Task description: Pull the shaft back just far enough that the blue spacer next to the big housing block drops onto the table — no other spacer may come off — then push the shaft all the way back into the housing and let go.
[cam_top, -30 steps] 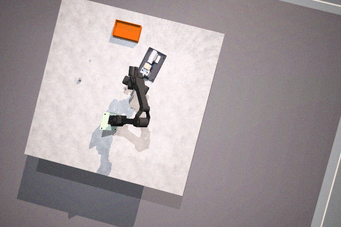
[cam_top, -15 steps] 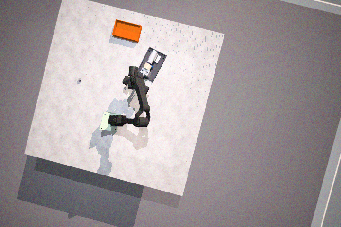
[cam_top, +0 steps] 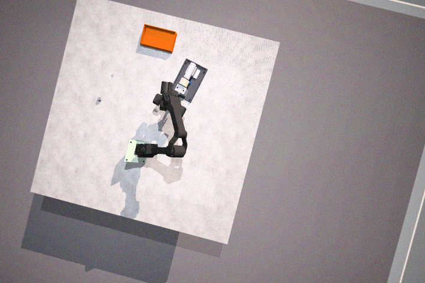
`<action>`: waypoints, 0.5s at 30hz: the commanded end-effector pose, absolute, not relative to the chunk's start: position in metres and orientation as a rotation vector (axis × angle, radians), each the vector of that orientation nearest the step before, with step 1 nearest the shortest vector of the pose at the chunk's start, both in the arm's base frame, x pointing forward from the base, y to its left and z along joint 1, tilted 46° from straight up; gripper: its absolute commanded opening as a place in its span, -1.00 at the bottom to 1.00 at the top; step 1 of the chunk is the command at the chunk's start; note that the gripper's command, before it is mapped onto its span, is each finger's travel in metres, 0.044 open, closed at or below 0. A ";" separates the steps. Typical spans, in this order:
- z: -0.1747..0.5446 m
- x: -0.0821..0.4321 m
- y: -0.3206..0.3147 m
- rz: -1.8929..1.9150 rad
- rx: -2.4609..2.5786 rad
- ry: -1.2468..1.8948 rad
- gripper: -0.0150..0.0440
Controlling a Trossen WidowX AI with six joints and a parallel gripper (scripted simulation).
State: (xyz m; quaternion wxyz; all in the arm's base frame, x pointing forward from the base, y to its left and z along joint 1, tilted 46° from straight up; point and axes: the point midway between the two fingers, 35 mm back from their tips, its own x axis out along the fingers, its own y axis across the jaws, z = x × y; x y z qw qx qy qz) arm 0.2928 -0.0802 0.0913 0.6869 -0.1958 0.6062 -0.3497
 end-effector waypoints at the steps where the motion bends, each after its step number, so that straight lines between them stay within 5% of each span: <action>1: 0.093 0.296 -0.080 -0.777 -0.435 1.355 -0.49; 15: 0.094 0.300 -0.080 -0.777 -0.435 1.355 -0.49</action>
